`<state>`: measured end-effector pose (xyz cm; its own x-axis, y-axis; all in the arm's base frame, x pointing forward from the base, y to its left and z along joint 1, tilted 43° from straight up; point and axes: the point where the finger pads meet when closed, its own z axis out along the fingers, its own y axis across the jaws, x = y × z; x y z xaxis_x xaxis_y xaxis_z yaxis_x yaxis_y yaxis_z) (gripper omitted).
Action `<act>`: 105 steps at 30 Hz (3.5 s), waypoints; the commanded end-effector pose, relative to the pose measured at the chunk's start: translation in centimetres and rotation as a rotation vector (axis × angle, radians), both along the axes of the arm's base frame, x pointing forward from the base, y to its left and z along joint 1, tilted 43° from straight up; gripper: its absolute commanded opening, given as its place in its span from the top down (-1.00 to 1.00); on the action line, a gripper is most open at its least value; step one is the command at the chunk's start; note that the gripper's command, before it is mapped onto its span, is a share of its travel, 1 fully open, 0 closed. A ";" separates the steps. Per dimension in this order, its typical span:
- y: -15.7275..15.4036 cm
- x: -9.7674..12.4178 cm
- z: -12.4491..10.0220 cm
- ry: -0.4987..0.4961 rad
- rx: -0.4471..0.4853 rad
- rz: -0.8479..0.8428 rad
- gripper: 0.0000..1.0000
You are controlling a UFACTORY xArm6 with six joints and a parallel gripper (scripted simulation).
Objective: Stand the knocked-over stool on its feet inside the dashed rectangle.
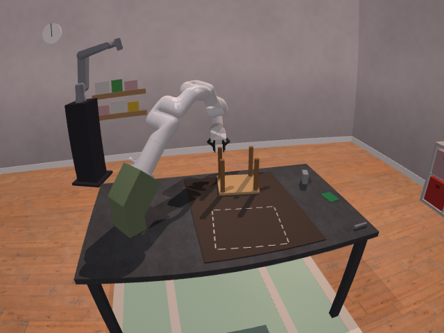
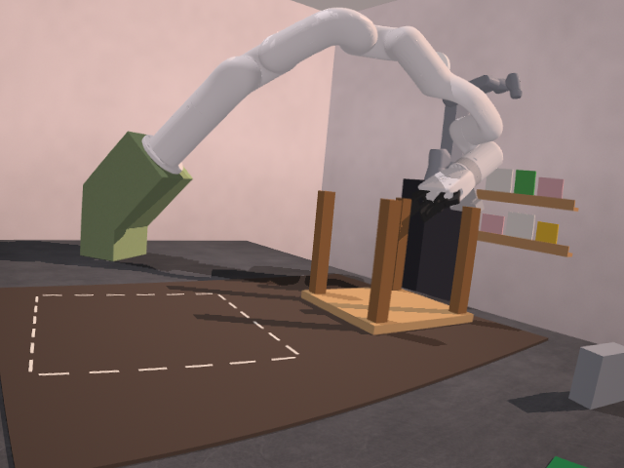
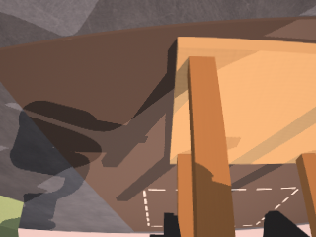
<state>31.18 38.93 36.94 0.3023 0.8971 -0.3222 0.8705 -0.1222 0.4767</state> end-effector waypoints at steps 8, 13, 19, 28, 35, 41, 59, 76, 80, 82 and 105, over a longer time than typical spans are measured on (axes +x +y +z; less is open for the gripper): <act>3.3 2.9 -4.0 -0.004 0.008 0.001 -0.10; 3.8 3.4 -4.7 -0.004 0.008 0.001 -0.10; 3.8 3.4 -4.7 -0.004 0.008 0.001 -0.10; 3.6 3.6 -5.2 -0.004 0.008 0.001 -0.10; 3.2 3.9 -5.8 -0.004 0.008 0.001 -0.10; 2.6 4.5 -7.0 -0.004 0.008 0.001 -0.10; 1.2 5.8 -9.7 -0.004 0.008 0.001 -0.10; 1.1 5.9 -9.9 -0.004 0.008 0.001 0.46; 1.1 5.9 -9.9 -0.004 0.008 0.001 0.46; 1.1 5.9 -9.9 -0.004 0.008 0.001 0.46; 1.1 5.9 -9.9 -0.004 0.008 0.001 0.46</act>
